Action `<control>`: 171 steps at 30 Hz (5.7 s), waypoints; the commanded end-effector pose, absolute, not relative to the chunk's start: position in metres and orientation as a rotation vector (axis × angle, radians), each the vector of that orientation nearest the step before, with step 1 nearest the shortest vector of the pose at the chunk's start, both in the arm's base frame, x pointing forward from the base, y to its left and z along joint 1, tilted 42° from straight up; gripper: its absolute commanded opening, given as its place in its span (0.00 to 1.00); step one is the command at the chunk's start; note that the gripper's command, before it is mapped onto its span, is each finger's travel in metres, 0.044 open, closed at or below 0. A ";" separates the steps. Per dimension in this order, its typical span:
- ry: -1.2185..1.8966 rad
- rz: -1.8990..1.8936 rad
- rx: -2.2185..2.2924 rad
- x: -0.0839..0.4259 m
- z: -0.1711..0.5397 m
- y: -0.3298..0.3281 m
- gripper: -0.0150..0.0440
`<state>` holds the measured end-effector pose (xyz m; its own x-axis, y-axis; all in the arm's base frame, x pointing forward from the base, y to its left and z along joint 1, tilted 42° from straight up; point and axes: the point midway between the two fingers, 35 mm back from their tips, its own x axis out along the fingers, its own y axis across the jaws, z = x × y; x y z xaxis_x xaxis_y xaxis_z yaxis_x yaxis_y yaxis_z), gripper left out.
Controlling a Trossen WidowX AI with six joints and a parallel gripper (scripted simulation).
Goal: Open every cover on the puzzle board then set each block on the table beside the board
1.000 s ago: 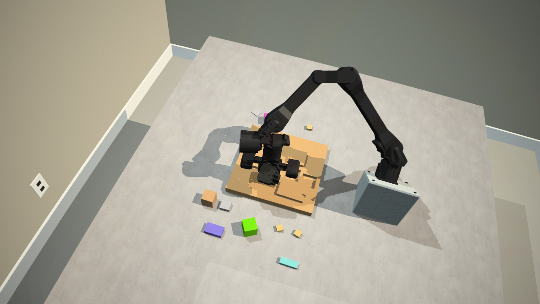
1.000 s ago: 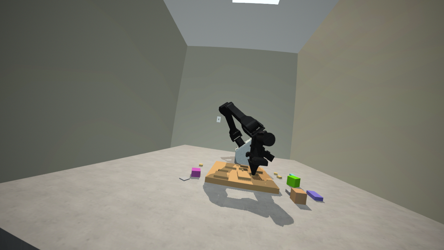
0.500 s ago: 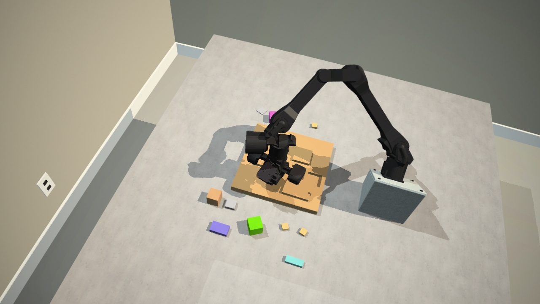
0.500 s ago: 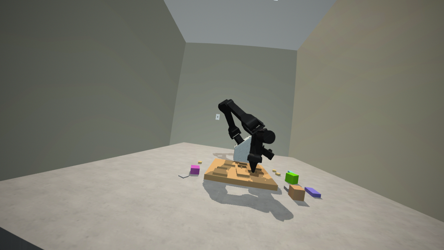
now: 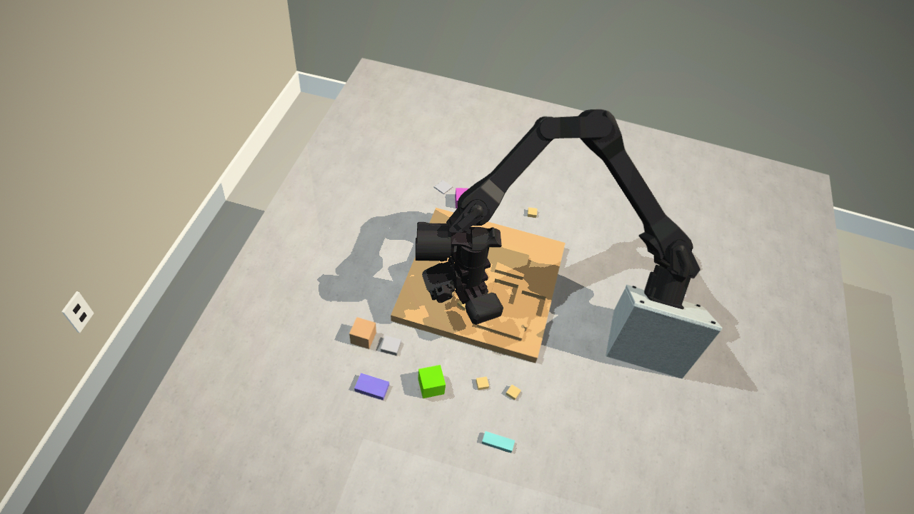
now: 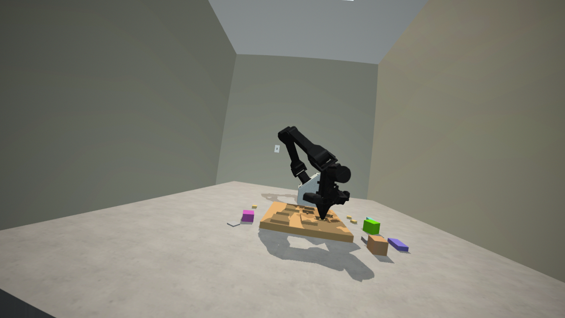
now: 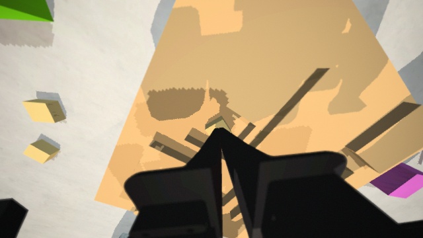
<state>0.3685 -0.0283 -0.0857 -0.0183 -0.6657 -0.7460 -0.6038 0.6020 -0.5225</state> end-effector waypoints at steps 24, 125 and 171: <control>1.505 -0.590 -0.551 0.370 -0.065 -0.009 0.50; 1.316 -0.896 -0.199 0.369 -0.088 -0.031 0.49; 1.317 -0.896 -0.202 0.369 -0.056 -0.002 0.39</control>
